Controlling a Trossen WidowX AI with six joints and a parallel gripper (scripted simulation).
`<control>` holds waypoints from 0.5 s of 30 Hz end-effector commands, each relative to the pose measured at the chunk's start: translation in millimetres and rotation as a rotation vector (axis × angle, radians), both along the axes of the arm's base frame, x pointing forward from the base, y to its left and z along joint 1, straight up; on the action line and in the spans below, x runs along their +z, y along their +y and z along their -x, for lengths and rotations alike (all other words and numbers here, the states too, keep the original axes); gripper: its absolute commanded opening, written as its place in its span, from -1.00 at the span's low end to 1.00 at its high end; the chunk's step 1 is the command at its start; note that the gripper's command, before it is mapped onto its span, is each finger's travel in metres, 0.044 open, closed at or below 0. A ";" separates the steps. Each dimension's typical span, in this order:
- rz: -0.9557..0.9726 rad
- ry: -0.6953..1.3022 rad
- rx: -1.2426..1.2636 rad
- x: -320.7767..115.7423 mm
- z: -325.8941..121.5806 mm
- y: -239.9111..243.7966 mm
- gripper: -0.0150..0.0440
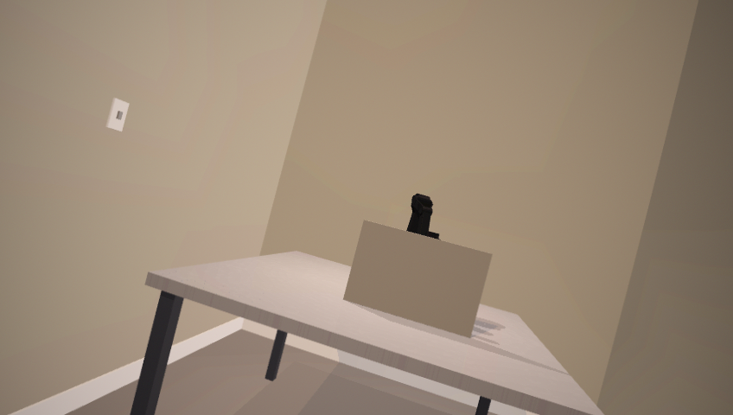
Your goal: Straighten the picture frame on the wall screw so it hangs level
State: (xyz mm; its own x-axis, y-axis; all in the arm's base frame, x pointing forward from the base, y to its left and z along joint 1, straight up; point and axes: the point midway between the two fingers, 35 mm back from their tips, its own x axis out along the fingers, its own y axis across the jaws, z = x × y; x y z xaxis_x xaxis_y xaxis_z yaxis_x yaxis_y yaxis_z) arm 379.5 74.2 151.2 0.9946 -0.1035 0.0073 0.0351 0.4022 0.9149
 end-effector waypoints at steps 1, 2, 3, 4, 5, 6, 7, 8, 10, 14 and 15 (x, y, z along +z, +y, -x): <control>-0.009 -0.021 0.004 7.6 0.7 -0.2 -0.49; -0.009 -0.021 0.004 7.4 0.7 -0.3 -0.49; -0.009 -0.021 0.004 7.2 0.7 -0.4 -0.49; -0.009 -0.021 0.004 6.9 0.7 -0.5 -0.49; -0.009 -0.021 0.004 6.6 0.7 -0.6 -0.49; -0.009 -0.021 0.004 6.5 0.7 -0.7 -0.49; -0.009 -0.021 0.004 6.4 0.7 -0.7 -0.49; -0.009 -0.021 0.004 6.3 0.7 -0.8 -0.49; -0.009 -0.021 0.004 5.8 0.7 -1.0 -0.49; -0.009 -0.021 0.004 4.6 0.7 -1.5 -0.49; -0.009 -0.021 0.004 4.2 0.7 -1.6 -0.49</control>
State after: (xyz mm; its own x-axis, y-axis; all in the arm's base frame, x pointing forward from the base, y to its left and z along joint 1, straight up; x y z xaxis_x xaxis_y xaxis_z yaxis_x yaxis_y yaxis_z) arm 378.9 72.5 153.8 0.9945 -0.1033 0.0173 0.0254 0.3985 0.9168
